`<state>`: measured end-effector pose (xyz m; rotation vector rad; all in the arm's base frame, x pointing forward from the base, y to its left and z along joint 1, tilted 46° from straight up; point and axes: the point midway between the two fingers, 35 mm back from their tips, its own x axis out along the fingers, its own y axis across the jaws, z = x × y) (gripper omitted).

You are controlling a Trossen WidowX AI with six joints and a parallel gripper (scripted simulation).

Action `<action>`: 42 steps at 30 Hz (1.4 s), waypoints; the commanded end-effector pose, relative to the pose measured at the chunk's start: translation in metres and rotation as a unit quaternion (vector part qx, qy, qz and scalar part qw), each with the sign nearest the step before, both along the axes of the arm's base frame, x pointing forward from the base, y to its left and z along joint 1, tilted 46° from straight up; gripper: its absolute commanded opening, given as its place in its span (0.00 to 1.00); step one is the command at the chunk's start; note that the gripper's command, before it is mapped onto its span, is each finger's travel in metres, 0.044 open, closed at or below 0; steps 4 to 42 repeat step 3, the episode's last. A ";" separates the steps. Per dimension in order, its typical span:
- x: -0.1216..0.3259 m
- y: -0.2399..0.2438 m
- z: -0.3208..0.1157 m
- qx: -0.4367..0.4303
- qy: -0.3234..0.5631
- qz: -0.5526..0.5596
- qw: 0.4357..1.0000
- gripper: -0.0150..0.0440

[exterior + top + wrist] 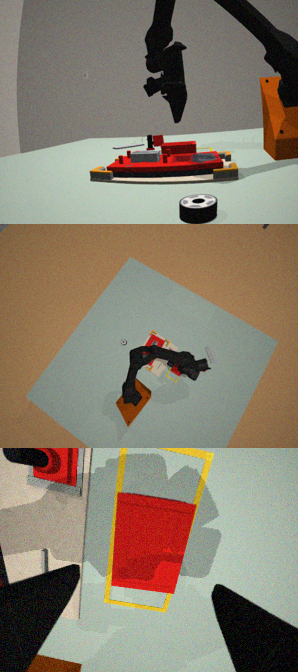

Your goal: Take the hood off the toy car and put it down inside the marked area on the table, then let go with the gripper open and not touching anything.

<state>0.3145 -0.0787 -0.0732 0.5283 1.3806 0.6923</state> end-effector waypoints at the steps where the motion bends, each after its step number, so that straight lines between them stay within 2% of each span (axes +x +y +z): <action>1: 0.000 0.000 0.000 -0.001 0.000 0.002 1.000 1.00; 42: 0.000 0.000 0.000 -0.001 0.000 0.002 1.000 1.00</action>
